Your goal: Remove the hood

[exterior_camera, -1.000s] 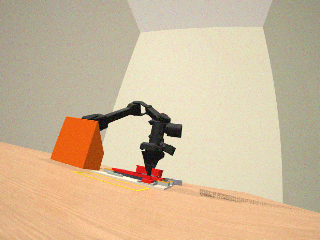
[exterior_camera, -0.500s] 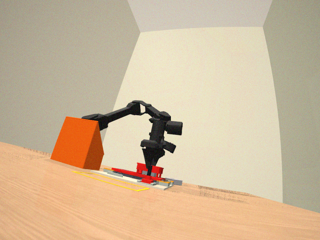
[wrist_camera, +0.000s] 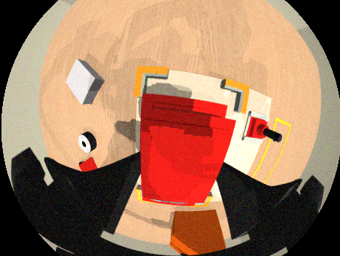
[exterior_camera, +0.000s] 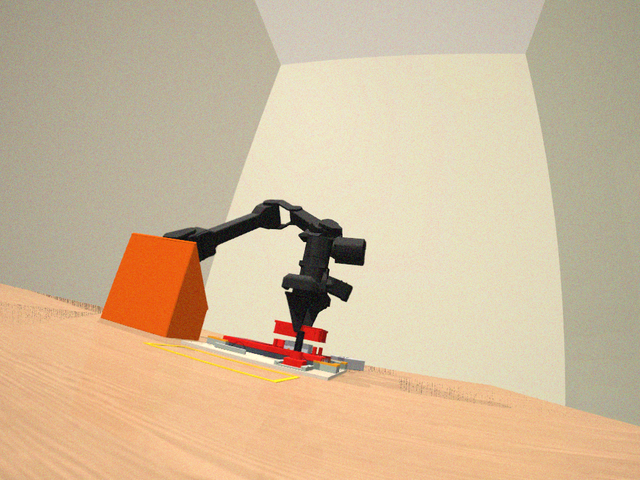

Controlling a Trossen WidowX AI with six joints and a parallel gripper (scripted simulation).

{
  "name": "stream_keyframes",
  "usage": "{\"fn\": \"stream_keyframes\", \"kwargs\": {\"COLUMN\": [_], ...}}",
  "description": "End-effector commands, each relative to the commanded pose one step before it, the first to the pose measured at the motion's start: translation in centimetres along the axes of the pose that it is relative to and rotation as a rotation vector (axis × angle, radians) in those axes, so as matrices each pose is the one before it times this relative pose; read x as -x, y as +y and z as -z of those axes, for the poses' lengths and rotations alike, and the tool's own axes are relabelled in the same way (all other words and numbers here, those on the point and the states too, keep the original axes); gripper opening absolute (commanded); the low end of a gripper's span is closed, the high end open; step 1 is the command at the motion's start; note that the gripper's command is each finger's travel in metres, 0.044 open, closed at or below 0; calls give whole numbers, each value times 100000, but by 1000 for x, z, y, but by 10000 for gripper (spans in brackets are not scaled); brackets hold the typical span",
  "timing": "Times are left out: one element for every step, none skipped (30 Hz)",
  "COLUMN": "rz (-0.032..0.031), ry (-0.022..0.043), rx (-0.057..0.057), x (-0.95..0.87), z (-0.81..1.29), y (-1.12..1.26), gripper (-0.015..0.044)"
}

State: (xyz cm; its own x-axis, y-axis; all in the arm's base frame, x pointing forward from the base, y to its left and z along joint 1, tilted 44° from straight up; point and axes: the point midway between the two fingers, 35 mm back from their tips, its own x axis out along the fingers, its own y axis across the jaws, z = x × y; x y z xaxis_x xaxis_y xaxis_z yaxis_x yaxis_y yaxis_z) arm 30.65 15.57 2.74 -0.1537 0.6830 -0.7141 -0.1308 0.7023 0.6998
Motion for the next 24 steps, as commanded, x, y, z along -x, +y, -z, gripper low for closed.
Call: {"fn": "stream_keyframes", "kwargs": {"rz": [474,29,28,23,14,3,-8,-19,-23,-18,-6,-523,140,228,270,260,250,240,230,219,209,198,187,176], "ry": [-87,-4,-3,-2,0,2,3,5,5,3,1,-384,-51,-80,-90,-81,-73,-65,-58,-50,-43,-36,-29,-23], "rx": [424,-5,-5,-6,-6,-6,-6,-5,-4,-2,-1,-592,-13,-22,-26,-25,-24,-23,-22,-21,-20,-19,-17,-16], "x": [702,347,412,471,503,512,515,516,416,253,84,-811,30,49,59,57,55,53,51,49,47,45,43,41], "z": [-69,-18,-16,-11,-3,6,15,24,26,18,7,-124,-58,-92,-105,-96,-87,-77,-68,-59,-50,-40,-30,-21], "y": [-50,-10,-9,-8,-5,-2,2,6,7,6,2,-117,-266,-445,-547,-549,-551,-553,-554,-555,-556,-556,-557,-558], "gripper": [0,0,0,0,0,0,0,0,0,0,0,0,0,0,0,0,0,0,0,0,0,0,0,0]}}
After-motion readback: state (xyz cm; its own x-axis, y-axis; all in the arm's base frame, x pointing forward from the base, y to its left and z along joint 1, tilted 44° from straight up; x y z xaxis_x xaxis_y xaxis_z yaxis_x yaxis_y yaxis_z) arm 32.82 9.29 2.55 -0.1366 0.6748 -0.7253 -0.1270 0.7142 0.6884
